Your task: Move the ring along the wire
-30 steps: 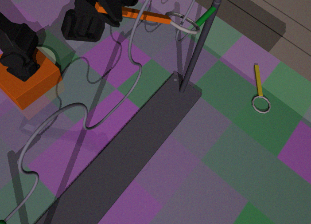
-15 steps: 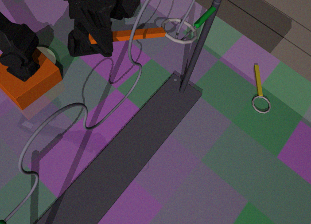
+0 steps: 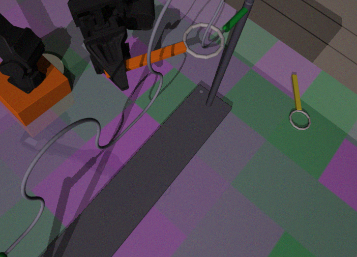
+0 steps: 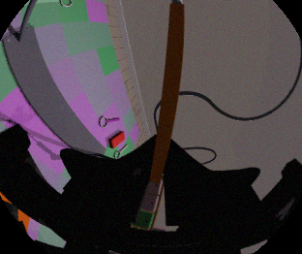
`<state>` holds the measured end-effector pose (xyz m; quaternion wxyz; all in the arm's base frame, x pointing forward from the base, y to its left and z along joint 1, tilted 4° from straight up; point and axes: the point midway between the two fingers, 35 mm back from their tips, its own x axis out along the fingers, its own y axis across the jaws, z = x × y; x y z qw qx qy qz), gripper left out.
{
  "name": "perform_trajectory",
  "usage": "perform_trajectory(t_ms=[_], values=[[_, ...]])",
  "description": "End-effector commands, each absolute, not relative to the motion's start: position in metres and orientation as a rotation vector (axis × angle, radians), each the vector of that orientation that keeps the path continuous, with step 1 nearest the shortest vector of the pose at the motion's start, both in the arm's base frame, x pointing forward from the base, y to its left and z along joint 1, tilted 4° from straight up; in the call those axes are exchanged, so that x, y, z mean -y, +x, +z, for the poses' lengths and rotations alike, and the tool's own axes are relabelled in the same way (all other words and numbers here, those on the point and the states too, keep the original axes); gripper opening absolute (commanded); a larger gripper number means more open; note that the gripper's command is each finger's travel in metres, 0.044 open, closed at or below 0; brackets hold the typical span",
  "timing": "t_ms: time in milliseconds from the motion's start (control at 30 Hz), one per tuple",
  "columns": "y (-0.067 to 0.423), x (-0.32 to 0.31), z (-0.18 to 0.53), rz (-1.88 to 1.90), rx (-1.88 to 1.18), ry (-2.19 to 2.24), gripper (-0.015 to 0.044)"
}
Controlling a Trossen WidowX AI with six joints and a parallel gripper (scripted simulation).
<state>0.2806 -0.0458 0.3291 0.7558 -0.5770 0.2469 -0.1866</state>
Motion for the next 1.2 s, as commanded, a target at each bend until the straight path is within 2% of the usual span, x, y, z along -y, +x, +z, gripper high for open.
perform_trajectory(t_ms=[0, 1167], values=[[0.282, 0.043, 0.313, -0.376, -0.539, -1.17, -0.015], [0.308, -0.025, 0.218, -0.134, -0.405, -0.42, -0.015]])
